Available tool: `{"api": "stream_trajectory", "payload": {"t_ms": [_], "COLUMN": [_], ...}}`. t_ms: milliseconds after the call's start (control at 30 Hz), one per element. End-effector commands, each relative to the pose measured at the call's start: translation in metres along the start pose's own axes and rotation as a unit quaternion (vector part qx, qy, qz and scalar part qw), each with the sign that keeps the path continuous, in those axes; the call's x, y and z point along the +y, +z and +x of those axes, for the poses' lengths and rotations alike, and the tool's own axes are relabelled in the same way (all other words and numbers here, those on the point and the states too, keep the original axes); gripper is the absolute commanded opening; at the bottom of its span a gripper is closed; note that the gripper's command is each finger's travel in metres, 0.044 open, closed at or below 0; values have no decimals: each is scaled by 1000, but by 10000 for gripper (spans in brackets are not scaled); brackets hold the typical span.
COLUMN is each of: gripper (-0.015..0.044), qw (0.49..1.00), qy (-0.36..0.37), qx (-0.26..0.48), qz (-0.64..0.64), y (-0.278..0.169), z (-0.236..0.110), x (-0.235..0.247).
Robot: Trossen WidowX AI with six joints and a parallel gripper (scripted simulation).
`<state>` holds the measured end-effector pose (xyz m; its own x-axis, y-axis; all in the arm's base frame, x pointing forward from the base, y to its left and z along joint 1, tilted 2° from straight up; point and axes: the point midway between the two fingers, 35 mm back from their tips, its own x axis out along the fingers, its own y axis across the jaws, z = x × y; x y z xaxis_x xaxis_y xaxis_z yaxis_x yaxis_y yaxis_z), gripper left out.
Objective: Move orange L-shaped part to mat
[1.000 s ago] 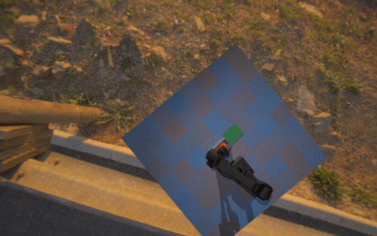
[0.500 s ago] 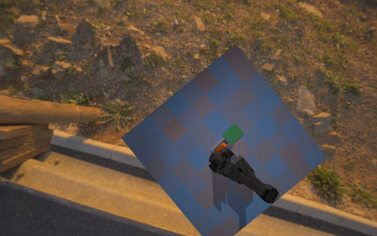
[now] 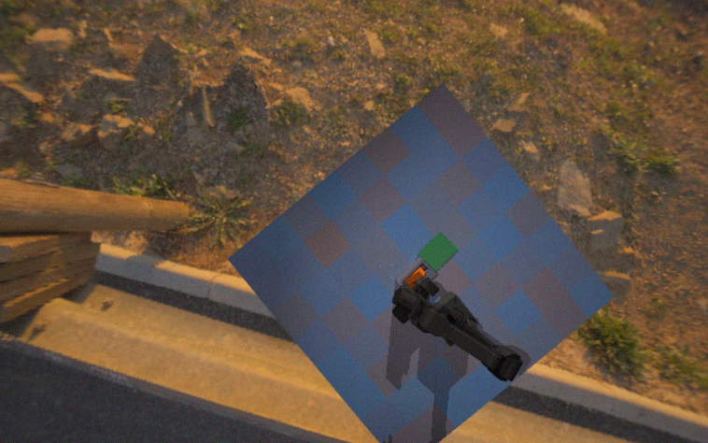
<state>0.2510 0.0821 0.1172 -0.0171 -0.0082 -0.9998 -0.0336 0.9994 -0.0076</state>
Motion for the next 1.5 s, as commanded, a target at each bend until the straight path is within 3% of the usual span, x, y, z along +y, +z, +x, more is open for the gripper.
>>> {"api": "stream_trajectory", "payload": {"t_ms": [0,300,433,500,633,867,1300,1467], "gripper": [180,180,280,280,280,280,280,280], "qw": [1000,1000,996,982,915,715,708,708], "qy": [0,0,0,-1,-1,-1,-1,-1], "qx": [0,0,0,-1,-2,-5,-5,-5], "qz": [0,0,93,190,404,700,706,706], "y": [0,0,3,5,9,12,12,12], "z": [0,0,0,-1,-2,-4,-3,17], "x": [0,0,-9,-19,-42,-79,-80,-80]}}
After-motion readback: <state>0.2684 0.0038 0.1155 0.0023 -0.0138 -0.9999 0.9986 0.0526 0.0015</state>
